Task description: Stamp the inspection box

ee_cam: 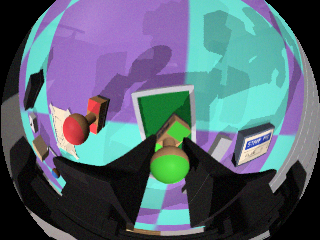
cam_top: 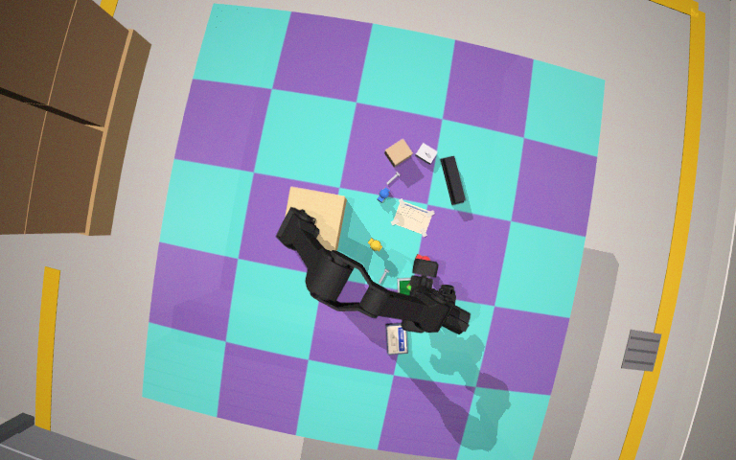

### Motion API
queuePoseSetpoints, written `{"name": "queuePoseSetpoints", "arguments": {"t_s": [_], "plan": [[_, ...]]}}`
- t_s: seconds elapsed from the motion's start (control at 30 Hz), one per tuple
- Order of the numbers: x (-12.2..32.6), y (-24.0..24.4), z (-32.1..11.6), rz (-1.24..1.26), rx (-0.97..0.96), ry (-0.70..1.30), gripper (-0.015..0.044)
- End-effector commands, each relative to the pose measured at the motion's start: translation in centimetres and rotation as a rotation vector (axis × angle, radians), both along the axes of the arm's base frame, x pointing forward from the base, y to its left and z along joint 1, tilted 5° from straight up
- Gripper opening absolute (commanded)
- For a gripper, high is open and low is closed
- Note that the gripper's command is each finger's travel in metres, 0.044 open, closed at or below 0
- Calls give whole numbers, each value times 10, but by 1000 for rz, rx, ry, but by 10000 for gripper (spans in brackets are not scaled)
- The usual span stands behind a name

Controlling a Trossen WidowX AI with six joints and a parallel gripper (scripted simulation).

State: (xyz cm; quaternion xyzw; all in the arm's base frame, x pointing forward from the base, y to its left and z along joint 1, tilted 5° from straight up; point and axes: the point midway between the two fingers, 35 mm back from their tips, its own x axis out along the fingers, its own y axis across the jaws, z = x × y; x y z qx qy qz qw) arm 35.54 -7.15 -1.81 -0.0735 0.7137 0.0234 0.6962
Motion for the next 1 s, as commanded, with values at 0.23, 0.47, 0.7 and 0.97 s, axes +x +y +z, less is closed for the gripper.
{"name": "queuePoseSetpoints", "arguments": {"t_s": [0.23, 0.47, 0.7, 0.97], "plan": [[0, 0, -3, 0, 2, -1, 0], [0, 0, -3, 0, 2, -1, 0], [0, 0, -3, 0, 2, -1, 0], [0, 0, -4, 0, 2, -1, 0]]}}
